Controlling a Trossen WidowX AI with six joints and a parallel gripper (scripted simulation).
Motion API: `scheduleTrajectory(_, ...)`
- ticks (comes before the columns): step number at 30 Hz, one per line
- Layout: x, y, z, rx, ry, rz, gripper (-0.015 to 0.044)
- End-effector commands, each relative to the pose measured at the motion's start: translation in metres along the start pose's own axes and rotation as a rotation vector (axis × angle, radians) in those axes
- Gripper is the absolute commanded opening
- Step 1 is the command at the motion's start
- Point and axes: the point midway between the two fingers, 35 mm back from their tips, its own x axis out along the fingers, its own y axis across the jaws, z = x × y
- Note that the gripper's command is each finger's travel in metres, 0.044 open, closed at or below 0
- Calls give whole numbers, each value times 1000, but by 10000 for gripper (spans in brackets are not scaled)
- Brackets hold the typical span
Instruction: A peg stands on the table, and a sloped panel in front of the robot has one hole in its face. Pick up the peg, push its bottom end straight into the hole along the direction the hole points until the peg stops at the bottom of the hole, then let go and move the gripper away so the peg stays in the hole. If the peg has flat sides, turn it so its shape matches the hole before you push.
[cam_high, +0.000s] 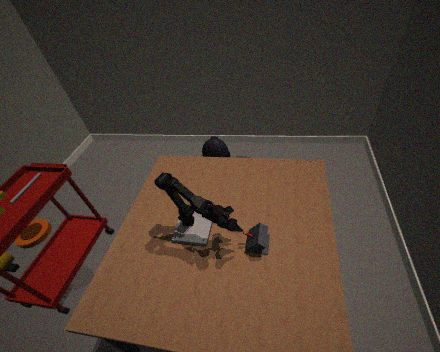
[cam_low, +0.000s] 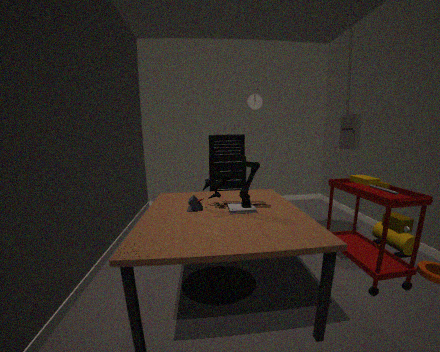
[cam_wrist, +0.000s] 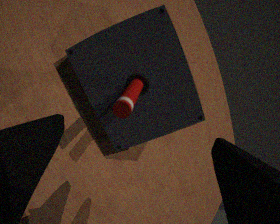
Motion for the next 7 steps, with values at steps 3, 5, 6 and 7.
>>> scheduleTrajectory(3,-9,-1,1,-6,-5,-8,440)
scheduleTrajectory(5,-11,-1,1,-6,-5,-8,440)
scheduleTrajectory(6,-12,-1,0,-6,-5,-8,440)
scheduleTrajectory(7,-13,0,0,-6,-5,-7,440)
